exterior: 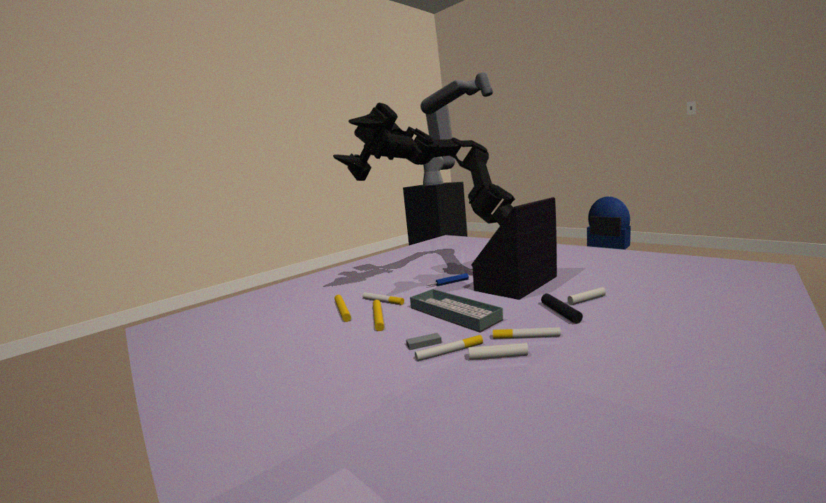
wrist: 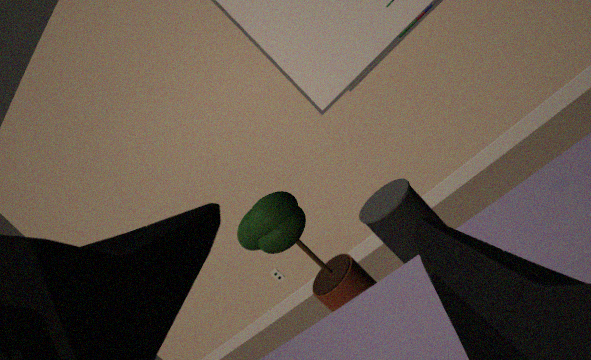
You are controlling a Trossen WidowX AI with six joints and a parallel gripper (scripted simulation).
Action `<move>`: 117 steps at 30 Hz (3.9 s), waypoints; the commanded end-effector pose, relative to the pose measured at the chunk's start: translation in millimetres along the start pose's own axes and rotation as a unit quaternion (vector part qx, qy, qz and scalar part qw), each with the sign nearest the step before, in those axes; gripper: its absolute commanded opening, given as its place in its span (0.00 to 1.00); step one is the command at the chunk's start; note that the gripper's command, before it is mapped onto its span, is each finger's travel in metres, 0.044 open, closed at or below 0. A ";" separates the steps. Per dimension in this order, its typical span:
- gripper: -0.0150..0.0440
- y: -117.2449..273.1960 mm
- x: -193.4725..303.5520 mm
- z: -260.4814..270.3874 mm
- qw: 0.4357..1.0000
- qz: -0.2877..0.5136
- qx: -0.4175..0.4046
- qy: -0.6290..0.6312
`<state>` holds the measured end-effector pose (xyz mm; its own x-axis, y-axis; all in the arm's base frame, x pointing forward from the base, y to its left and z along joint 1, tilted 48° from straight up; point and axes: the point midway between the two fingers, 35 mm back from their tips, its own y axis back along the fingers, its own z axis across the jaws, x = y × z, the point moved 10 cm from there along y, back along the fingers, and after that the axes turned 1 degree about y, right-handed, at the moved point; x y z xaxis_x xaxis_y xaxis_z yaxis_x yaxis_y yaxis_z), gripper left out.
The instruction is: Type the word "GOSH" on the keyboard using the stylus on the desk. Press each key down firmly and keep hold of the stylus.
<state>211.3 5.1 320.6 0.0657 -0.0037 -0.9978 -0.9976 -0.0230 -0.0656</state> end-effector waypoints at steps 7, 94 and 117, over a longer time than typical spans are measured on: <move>0.69 -42.9 54.9 5.1 0.984 0.167 0.050 -0.037; 0.25 11.6 261.8 -30.8 0.619 0.669 0.338 0.235; 0.25 1.8 320.8 22.4 0.620 0.669 0.337 0.233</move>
<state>228.9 24.2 3.8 -0.9895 0.1323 -0.0588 0.0582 0.7353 0.6752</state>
